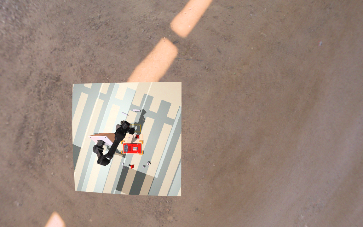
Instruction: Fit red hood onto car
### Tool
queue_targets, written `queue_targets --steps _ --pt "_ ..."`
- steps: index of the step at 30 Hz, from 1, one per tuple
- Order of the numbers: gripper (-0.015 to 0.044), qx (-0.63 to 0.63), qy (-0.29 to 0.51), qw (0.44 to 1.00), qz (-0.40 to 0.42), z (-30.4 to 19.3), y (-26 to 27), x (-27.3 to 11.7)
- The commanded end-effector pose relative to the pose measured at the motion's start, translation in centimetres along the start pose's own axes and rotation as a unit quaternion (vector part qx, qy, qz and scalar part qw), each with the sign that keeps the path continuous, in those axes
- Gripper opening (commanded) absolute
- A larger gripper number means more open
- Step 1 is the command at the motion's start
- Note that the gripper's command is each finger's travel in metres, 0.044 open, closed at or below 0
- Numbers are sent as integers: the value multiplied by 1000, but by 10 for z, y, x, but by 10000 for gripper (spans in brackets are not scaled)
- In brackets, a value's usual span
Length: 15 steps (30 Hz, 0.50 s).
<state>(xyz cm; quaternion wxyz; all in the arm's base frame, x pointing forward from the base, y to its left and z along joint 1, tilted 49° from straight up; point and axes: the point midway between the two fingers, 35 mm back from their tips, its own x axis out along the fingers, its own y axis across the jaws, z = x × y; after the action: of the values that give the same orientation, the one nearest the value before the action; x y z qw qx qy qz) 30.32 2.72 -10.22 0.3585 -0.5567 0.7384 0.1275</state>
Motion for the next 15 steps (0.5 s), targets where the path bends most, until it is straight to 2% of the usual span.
queue_targets --steps 1,15 --pt "0 -2 1 1000 -3 0 1 8" --pt "0 -3 0 1000 -3 1 11 7"
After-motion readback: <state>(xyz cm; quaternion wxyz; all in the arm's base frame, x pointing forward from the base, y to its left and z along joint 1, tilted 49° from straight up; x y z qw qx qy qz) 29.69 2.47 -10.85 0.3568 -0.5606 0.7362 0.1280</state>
